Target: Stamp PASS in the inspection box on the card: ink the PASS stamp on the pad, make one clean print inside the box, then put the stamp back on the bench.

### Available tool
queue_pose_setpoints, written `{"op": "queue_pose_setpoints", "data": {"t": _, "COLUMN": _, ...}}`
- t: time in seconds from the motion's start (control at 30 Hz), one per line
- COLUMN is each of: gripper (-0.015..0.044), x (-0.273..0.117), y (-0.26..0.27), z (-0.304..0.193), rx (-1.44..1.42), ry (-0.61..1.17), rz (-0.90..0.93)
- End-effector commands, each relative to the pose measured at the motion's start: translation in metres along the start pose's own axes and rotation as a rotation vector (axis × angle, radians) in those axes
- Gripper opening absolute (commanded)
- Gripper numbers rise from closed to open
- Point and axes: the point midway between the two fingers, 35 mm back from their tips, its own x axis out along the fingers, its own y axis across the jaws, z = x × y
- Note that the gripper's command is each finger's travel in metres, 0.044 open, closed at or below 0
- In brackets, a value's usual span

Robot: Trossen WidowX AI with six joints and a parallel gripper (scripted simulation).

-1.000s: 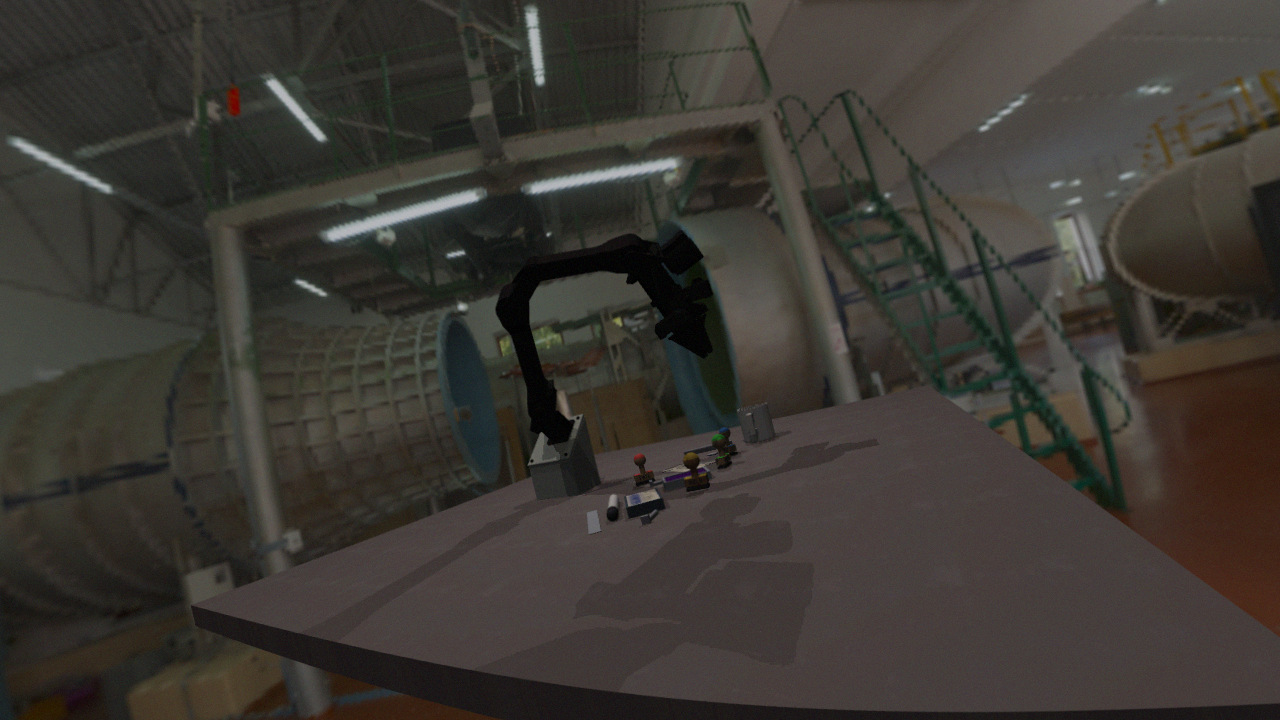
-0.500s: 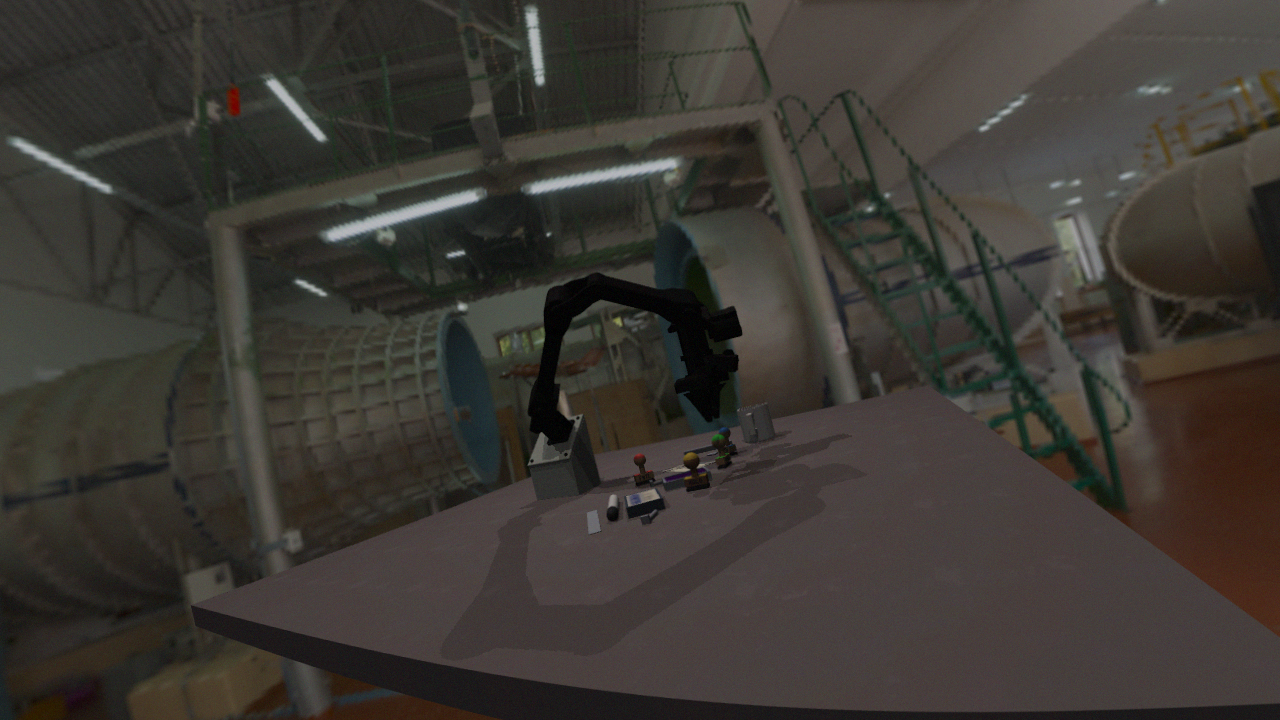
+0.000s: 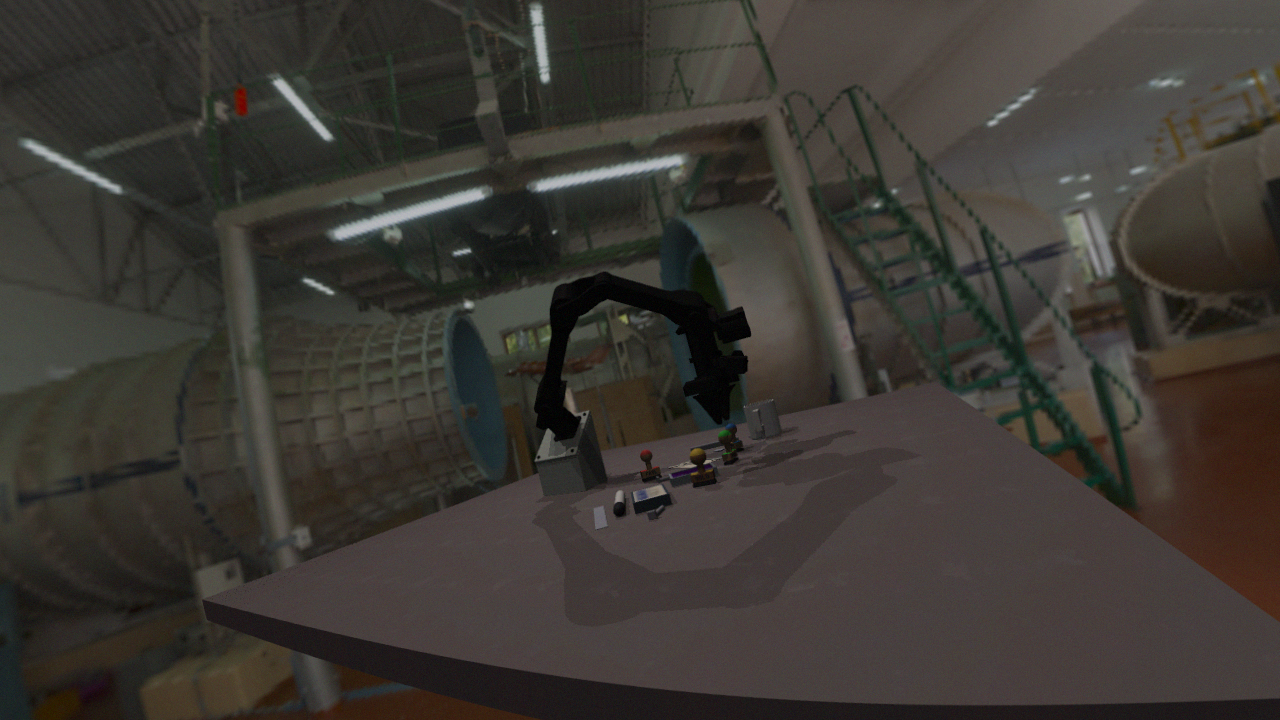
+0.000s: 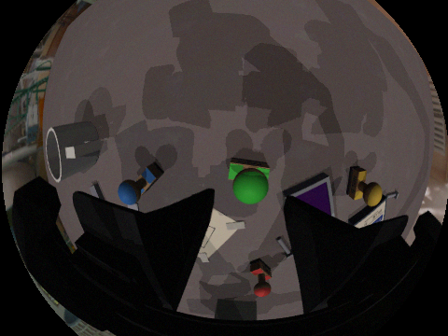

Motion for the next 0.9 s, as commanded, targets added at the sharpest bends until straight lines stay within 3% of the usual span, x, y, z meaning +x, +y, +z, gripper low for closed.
{"op": "queue_pose_setpoints", "data": {"t": 0.0, "gripper": 0.0228, "x": 0.011, "y": 0.000, "z": -0.002, "rx": -0.008, "ry": 0.010, "rz": -0.008}}
{"op": "queue_pose_setpoints", "data": {"t": 0.87, "gripper": 0.0228, "x": 0.054, "y": -0.002, "z": -0.004, "rx": -0.007, "ry": 0.010, "rz": -0.011}}
